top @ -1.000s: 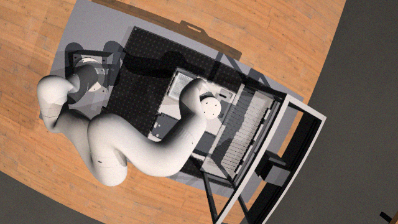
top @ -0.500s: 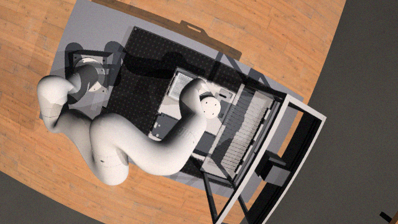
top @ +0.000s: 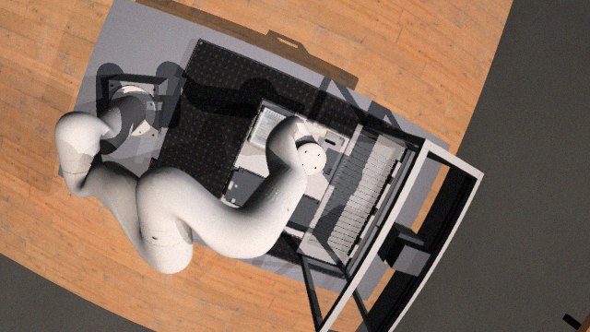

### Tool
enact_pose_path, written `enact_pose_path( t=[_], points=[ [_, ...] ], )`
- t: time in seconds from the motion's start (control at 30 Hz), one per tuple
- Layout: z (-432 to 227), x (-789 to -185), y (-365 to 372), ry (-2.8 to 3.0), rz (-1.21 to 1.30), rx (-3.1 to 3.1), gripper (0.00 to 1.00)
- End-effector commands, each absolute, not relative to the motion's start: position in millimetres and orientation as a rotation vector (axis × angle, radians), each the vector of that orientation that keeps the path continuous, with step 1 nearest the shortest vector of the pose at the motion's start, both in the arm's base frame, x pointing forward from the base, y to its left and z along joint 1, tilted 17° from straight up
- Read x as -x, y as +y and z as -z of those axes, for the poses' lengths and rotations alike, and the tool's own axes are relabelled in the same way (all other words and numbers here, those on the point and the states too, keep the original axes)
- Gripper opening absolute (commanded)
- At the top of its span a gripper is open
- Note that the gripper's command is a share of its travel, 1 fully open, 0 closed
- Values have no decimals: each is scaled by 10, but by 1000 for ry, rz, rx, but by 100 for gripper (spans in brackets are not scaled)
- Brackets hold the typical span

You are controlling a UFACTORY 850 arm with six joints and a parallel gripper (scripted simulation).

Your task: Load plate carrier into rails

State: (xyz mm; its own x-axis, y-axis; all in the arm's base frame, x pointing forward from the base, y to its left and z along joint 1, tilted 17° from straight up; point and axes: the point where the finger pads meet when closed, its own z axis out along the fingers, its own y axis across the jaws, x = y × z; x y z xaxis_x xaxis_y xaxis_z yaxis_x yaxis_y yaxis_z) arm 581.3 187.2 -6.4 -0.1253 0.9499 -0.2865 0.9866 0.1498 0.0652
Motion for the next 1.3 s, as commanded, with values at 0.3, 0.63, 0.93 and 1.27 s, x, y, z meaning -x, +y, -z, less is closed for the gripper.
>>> enact_pose_path(
  t=[0.3,0.63,0.93,1.27],
  points=[
    [58,-5826,1879,2168,199,-1882,100],
    [52,-5825,1881,2168,199,-1882,0],
    [52,-5825,1880,2168,199,-1882,0],
    [53,-5825,1880,2168,199,-1882,0]
  ],
)
